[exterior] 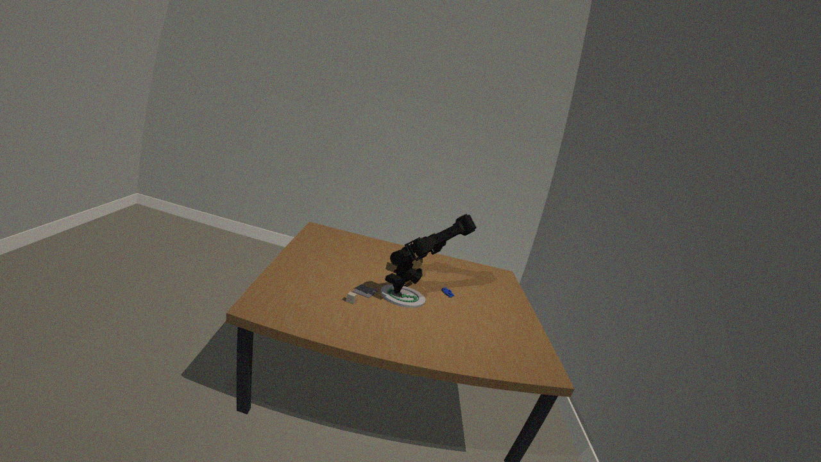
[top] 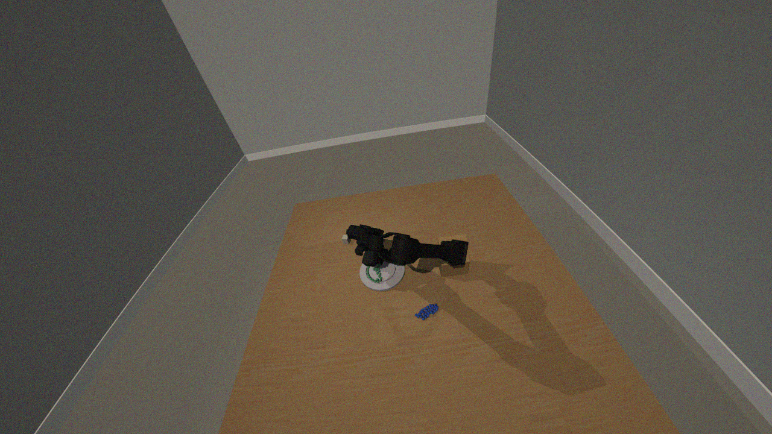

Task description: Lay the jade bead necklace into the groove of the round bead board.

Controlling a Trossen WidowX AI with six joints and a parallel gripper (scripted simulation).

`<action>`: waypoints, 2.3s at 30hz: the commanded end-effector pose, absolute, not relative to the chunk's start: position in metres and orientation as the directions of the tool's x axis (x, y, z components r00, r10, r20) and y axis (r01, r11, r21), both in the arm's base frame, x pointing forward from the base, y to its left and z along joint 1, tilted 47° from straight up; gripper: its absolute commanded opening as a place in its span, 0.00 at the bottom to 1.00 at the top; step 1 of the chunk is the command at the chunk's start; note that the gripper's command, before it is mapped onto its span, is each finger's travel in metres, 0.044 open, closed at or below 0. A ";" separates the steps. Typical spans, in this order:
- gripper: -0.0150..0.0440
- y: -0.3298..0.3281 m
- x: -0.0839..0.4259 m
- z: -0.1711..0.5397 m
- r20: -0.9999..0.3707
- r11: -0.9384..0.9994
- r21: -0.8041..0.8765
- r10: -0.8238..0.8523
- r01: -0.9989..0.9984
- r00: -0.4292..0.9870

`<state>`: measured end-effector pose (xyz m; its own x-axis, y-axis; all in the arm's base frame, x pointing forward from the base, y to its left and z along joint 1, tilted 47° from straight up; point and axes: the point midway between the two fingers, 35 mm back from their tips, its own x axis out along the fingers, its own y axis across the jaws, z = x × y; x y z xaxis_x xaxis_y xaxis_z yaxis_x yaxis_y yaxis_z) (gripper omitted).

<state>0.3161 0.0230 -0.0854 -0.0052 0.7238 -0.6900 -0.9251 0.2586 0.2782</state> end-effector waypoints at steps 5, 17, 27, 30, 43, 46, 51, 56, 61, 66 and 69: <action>0.25 0.023 0.316 -0.085 -0.690 0.258 0.277 0.724 -0.925 -0.005; 0.25 0.023 0.316 -0.085 -0.690 0.258 0.277 0.724 -0.925 -0.005; 0.25 0.023 0.316 -0.085 -0.690 0.258 0.277 0.724 -0.925 -0.005; 0.25 0.023 0.316 -0.085 -0.690 0.258 0.277 0.724 -0.925 -0.005; 0.25 0.014 0.324 -0.086 -0.687 0.263 0.284 0.726 -0.922 -0.005; 0.25 0.014 0.324 -0.086 -0.687 0.263 0.284 0.726 -0.922 -0.005; 0.25 0.016 0.324 -0.088 -0.687 0.262 0.284 0.726 -0.922 -0.005; 0.39 0.016 0.325 -0.085 -0.688 0.262 0.279 0.726 -0.924 -0.002; 0.61 0.016 0.325 -0.085 -0.688 0.262 0.279 0.726 -0.924 -0.002; 0.83 0.015 0.325 -0.085 -0.688 0.262 0.280 0.726 -0.924 -0.003; 0.97 0.014 0.324 -0.086 -0.687 0.263 0.284 0.726 -0.922 -0.005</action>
